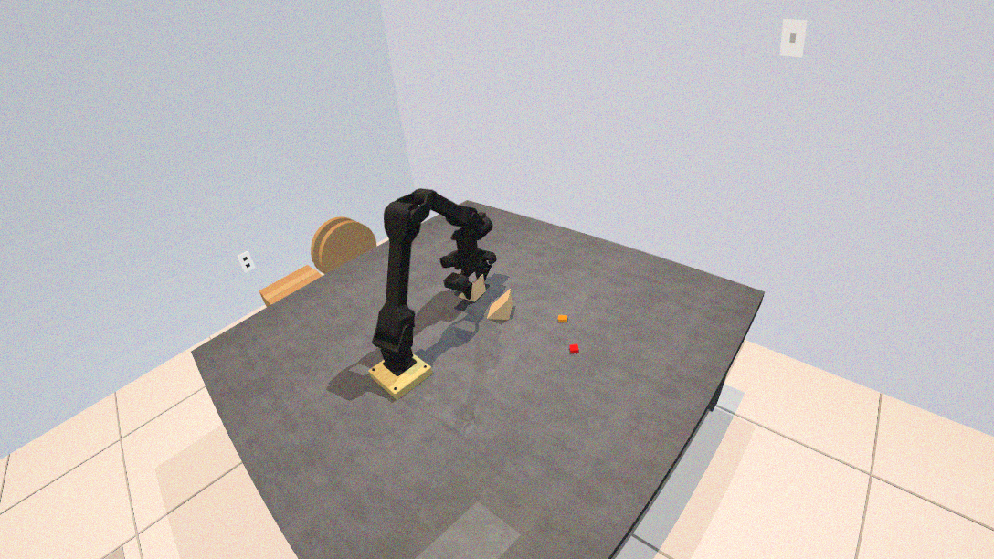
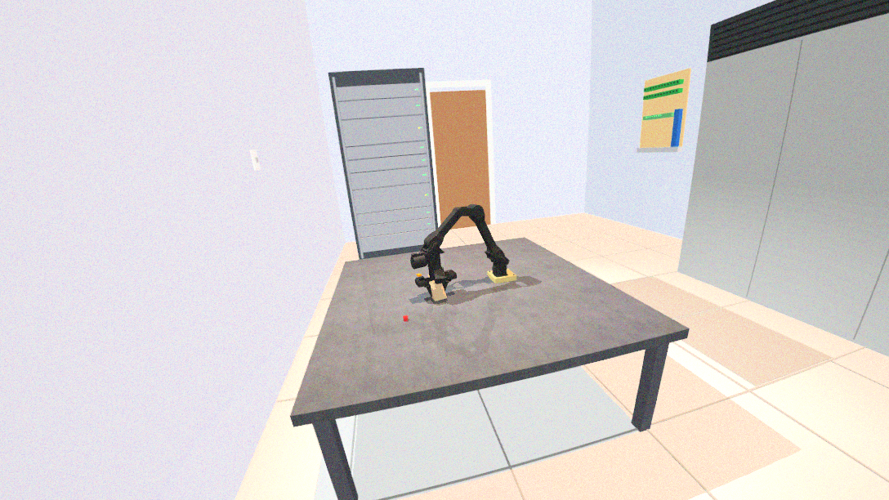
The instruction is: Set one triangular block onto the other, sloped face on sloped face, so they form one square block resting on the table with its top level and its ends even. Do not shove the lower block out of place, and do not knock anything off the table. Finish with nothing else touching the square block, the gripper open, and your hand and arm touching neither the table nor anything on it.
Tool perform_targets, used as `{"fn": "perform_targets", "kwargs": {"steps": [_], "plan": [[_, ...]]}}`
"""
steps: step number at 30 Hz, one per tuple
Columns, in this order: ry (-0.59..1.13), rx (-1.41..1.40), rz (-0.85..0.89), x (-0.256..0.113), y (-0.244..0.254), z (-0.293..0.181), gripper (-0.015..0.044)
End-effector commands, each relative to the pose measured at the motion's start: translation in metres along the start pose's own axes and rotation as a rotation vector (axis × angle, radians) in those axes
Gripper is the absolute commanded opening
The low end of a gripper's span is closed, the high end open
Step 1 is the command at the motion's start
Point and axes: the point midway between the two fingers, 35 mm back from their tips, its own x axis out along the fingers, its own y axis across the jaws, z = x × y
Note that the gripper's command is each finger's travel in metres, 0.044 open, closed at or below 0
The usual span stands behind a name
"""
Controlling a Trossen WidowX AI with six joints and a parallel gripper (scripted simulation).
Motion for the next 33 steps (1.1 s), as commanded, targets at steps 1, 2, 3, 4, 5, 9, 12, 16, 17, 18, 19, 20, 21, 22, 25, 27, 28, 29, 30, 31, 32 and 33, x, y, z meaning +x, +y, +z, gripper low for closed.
{"fn": "perform_targets", "kwargs": {"steps": [1, 2, 3, 4, 5, 9, 12, 16, 17, 18, 19, 20, 21, 22, 25, 27, 28, 29, 30, 31, 32, 33], "plan": [[0.0, 0.0, -0.001, 0.0, 0.0, 0.0, 0.0262], [0.0, 0.0, -0.001, 0.0, 0.0, 0.0, 0.0289], [0.0, 0.0, -0.001, 0.0, 0.0, 0.0, 0.0315], [0.0, 0.0, -0.001, 0.0, 0.0, 0.0, 0.0341], [0.0, 0.0, -0.001, 0.0, 0.0, 0.0, 0.0368], [0.0, 0.0, -0.001, 0.0, 0.0, 0.0, 0.044], [0.0, 0.0, -0.001, 0.0, 0.0, 0.0, 0.044], [0.0, 0.0, -0.001, -0.01, -0.001, 0.0, 0.044], [0.0, 0.0, -0.001, -0.019, -0.001, 0.0, 0.044], [0.0, 0.0, -0.001, -0.035, -0.001, 0.0, 0.044], [0.0, 0.0, -0.001, -0.049, -0.001, 0.0, 0.044], [0.0, 0.0, -0.001, -0.057, 0.0, 0.0, 0.044], [0.0, 0.0, -0.001, -0.06, 0.0, 0.0, 0.044], [0.0, 0.0, -0.001, -0.06, 0.0, 0.0, 0.044], [0.0, 0.0, -0.001, -0.06, 0.0, 0.0, 0.044], [-0.001, -0.004, -0.008, -0.056, -0.002, 0.0, 0.044], [-0.001, -0.004, -0.011, -0.056, -0.002, 0.0, 0.044], [-0.001, -0.004, -0.014, -0.057, -0.002, 0.0, 0.044], [-0.001, -0.004, -0.012, -0.057, -0.002, 0.0, 0.044], [-0.001, -0.004, -0.012, -0.057, -0.002, 0.0, 0.044], [-0.009, -0.004, -0.008, -0.057, -0.002, -0.001, 0.044], [-0.034, -0.001, -0.002, -0.058, -0.002, -0.005, 0.044]]}}
